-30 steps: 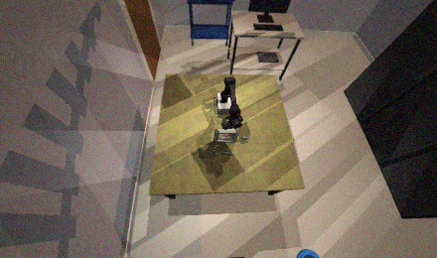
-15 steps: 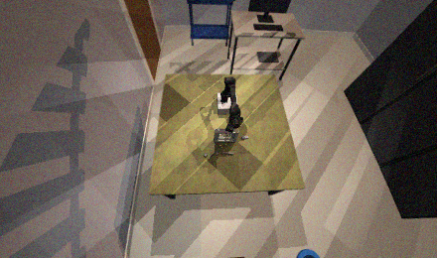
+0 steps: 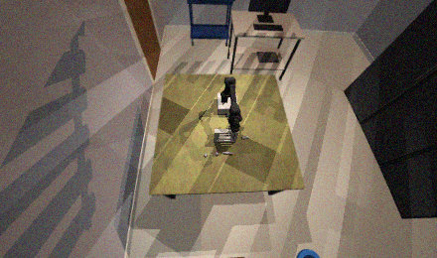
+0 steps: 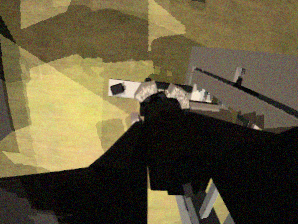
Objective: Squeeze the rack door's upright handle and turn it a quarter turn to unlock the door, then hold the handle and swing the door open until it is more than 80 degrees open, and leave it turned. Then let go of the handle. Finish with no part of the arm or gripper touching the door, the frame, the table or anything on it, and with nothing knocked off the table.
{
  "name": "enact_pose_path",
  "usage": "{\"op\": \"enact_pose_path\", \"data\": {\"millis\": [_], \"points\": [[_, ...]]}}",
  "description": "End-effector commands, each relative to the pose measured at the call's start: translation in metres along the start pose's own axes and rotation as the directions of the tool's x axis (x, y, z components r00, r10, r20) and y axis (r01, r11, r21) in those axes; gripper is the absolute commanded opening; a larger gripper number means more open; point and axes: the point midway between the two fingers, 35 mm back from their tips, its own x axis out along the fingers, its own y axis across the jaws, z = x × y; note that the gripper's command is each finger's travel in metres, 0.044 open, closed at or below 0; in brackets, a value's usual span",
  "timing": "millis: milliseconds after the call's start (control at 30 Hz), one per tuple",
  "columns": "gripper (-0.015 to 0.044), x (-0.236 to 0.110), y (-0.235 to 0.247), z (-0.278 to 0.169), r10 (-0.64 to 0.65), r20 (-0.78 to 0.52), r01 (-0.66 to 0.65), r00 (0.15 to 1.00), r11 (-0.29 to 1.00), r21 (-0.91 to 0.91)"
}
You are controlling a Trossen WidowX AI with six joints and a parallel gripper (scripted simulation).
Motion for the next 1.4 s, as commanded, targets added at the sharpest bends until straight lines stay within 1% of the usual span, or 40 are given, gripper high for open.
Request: {"op": "enact_pose_path", "data": {"millis": [0,133,467,500,567,633,767,933,1133,1367], "points": [[0.0016,0.001,0.0,-0.001,0.0,-0.006,-0.001,1.0,0.998,-0.056],[0.0016,0.001,0.0,-0.001,0.0,-0.006,-0.001,1.0,0.998,-0.056],[0.0279,0.001,0.0,-0.001,0.0,-0.006,-0.001,1.0,0.998,-0.056],[0.0289,0.001,0.0,-0.001,0.0,-0.006,-0.001,1.0,0.998,-0.056],[0.0289,0.001,-0.003,0.003,-0.007,-0.003,0.007,1.0,0.999,-0.036],[0.0289,0.002,-0.007,0.01,-0.023,0.003,0.023,1.0,0.999,0.029],[0.0289,0.002,-0.007,0.009,-0.022,0.003,0.02,1.0,0.974,0.227],[0.0289,0.001,-0.006,0.009,-0.02,0.002,0.017,1.0,0.887,0.461],[0.0289,0.001,-0.006,0.008,-0.018,0.001,0.012,1.0,0.711,0.703],[0.0289,0.001,-0.005,0.006,-0.016,0.0,0.007,1.0,0.426,0.905]]}}
